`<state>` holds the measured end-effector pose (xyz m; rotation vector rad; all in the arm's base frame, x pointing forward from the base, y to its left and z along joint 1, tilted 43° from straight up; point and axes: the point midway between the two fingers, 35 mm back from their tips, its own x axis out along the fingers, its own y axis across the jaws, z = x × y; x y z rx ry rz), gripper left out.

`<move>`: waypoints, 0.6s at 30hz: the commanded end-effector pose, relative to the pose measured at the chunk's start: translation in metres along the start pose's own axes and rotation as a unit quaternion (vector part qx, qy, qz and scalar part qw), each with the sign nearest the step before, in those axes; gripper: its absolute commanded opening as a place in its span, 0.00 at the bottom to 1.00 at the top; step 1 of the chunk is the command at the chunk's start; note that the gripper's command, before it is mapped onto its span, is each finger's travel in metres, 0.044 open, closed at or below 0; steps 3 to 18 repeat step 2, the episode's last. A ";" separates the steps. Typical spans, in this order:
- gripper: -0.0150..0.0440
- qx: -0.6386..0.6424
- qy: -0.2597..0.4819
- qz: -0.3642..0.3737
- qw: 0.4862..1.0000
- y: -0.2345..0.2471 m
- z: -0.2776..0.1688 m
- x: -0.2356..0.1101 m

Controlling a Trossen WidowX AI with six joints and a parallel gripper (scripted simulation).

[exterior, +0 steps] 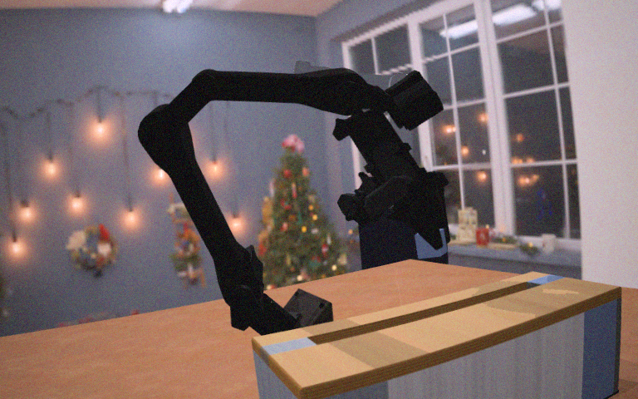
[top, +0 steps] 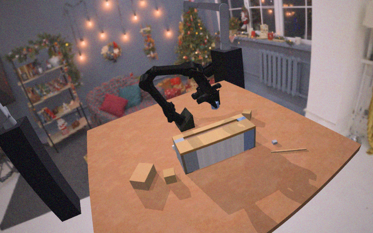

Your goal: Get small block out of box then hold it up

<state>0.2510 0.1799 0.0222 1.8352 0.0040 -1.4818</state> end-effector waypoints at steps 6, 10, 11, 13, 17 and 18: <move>0.25 -0.003 -0.002 -0.001 1.000 0.000 0.002 0.000; 0.25 -0.003 -0.002 -0.001 1.000 0.000 0.002 0.000; 0.25 -0.003 -0.002 -0.001 1.000 0.000 0.002 0.000; 0.25 -0.003 -0.002 -0.001 1.000 0.000 0.002 0.000; 0.25 -0.003 -0.002 -0.001 1.000 0.000 0.002 0.000; 0.25 -0.003 -0.002 -0.001 1.000 0.000 0.002 0.000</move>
